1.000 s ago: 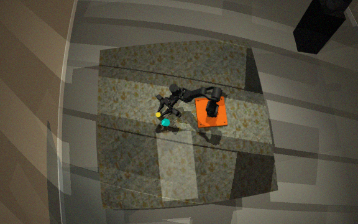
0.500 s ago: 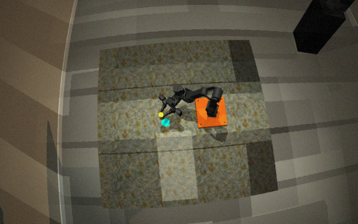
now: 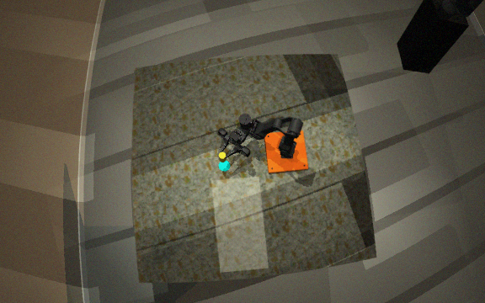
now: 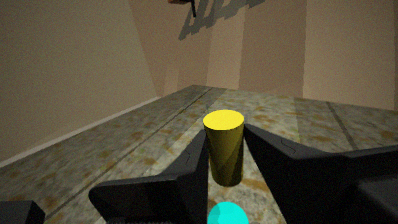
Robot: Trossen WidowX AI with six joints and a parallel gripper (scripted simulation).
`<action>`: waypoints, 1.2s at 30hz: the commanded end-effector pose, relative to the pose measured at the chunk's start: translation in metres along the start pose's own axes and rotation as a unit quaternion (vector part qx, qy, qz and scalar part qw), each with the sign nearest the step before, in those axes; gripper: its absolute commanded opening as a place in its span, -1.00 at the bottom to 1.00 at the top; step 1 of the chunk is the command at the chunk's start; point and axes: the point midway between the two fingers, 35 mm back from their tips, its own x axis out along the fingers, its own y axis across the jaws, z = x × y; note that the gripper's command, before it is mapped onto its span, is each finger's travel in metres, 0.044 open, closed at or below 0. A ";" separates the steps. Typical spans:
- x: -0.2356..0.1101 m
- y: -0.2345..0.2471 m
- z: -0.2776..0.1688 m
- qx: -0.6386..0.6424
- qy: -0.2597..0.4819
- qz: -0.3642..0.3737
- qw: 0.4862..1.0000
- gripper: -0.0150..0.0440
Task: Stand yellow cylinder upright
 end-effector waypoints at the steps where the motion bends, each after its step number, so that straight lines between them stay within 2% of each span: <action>1: -0.002 0.004 -0.001 0.000 -0.002 0.004 1.000 -0.14; 16: -0.002 0.004 -0.002 -0.001 -0.002 0.004 1.000 -0.14; 36: 0.004 -0.001 -0.051 -0.035 0.002 0.006 0.999 -0.14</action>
